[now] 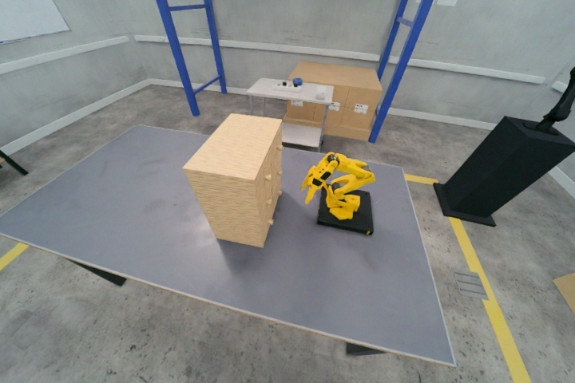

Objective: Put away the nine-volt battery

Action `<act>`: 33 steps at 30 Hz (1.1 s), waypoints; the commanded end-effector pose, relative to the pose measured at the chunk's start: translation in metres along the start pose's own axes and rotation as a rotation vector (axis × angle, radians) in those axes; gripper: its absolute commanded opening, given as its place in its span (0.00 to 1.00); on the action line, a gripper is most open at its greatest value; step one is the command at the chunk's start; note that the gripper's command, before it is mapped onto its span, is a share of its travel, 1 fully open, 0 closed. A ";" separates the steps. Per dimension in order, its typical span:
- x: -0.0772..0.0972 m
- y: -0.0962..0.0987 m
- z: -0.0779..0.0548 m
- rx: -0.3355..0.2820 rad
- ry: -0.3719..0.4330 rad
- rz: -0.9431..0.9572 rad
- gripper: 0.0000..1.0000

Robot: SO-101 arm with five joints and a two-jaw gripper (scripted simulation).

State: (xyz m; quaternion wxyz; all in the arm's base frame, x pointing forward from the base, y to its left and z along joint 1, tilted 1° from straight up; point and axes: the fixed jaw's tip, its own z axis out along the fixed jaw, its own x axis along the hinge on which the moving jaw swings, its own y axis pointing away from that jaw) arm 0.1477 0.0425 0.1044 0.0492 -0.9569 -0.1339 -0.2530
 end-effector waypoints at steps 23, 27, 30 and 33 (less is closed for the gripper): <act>0.018 0.054 0.019 -0.165 0.130 0.157 0.32; 0.018 0.054 0.019 -0.165 0.130 0.157 0.28; 0.018 0.054 0.019 -0.165 0.130 0.157 0.25; 0.018 0.054 0.019 -0.165 0.130 0.157 0.22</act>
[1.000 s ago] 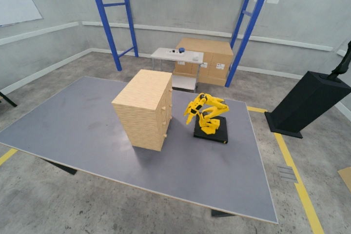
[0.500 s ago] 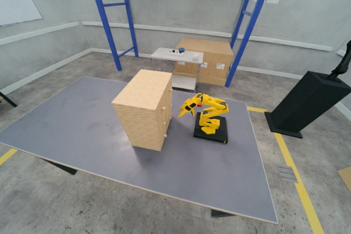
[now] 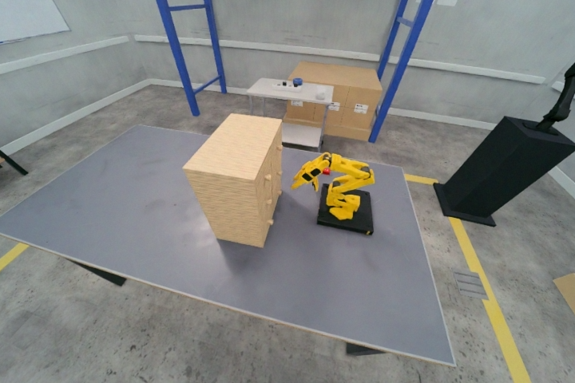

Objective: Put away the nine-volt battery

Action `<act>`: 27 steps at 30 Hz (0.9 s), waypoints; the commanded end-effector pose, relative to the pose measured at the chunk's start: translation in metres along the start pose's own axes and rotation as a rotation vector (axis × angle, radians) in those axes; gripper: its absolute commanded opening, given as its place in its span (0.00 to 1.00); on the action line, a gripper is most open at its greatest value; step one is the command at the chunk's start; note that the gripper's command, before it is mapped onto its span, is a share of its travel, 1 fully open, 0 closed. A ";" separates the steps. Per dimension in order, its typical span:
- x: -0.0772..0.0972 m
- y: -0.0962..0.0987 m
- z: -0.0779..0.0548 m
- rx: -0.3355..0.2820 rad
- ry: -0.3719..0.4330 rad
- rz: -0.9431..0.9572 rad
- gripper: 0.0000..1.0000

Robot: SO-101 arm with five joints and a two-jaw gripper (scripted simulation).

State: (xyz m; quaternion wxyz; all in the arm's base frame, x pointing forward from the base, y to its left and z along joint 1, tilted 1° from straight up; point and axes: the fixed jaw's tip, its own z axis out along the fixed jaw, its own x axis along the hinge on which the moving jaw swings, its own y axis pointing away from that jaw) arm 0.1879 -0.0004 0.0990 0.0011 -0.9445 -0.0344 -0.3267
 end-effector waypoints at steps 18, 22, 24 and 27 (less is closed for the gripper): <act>-0.004 0.001 0.047 -0.002 -0.014 0.000 0.21; -0.004 0.001 0.047 -0.002 -0.014 0.000 0.21; -0.004 0.001 0.047 -0.002 -0.014 0.000 0.21; -0.004 0.001 0.047 -0.002 -0.014 0.000 0.21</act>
